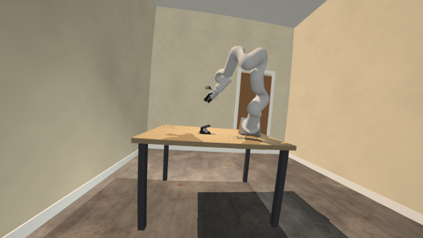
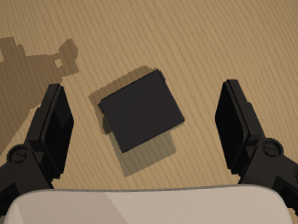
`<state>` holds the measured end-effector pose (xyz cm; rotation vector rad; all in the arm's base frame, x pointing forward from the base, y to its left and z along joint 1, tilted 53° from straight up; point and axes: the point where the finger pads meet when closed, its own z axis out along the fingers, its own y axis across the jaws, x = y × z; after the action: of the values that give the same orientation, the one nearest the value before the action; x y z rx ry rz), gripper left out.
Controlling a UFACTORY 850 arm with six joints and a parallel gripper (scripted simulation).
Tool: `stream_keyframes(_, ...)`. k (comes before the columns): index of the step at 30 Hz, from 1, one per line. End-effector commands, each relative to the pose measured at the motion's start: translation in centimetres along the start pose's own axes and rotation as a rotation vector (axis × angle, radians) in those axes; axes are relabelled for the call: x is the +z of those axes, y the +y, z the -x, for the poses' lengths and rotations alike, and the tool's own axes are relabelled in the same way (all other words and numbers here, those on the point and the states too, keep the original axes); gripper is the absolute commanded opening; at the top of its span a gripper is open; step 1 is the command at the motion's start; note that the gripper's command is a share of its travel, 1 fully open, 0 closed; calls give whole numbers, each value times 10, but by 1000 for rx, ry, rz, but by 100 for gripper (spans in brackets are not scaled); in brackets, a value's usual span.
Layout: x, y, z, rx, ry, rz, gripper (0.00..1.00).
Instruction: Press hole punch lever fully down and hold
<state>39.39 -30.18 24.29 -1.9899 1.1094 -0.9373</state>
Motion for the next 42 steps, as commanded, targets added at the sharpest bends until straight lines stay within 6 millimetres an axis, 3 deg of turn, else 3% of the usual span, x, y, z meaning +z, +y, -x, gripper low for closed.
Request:
stream_keyframes(1,0,0,-1,-1,1,0,100)
stream_keyframes(18,0,0,0,-3,-2,0,100)
stream_keyframes(22,26,-5,26,-95,-148,-20,100)
stream_keyframes(32,55,-7,65,-222,-347,-51,100)
stream_keyframes(34,55,-7,65,-222,-347,-51,100)
stream_keyframes(35,63,-7,77,-261,-410,-62,100)
stream_keyframes(42,77,-5,104,-350,-549,-86,100)
